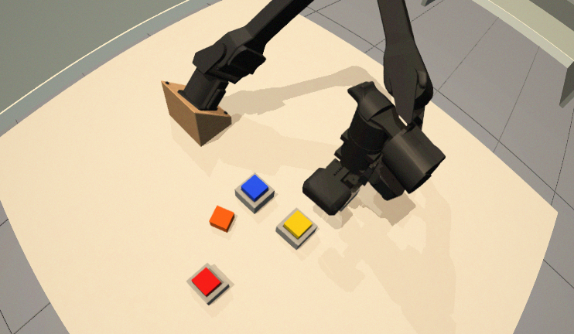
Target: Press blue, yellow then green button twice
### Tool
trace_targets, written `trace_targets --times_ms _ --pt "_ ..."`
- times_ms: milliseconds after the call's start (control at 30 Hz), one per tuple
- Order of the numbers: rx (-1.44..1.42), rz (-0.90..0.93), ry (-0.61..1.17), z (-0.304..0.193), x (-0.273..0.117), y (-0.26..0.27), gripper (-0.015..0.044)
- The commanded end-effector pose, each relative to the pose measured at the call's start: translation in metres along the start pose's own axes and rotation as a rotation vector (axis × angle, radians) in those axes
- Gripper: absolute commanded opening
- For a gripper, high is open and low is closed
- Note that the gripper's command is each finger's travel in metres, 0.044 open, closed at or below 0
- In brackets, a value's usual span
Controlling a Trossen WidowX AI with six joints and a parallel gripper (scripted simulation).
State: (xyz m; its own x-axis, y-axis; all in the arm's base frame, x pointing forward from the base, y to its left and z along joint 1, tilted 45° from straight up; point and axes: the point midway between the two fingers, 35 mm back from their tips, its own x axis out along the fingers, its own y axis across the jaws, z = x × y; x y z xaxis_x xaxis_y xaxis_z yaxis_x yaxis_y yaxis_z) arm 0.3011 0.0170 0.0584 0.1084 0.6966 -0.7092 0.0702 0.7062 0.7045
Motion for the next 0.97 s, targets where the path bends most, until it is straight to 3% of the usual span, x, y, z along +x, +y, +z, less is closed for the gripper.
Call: trace_targets --times_ms 0,333,633,800,933 --pt "0.008 0.003 0.001 0.000 0.001 0.000 0.0020" --pt "0.008 0.002 0.001 0.000 -0.033 0.000 0.0020" --pt "0.010 0.004 0.003 -0.044 -0.089 0.110 0.0256" --pt "0.010 0.004 0.003 -0.052 -0.095 0.122 0.0387" --pt "0.010 0.004 0.003 -0.052 -0.095 0.122 0.0400"
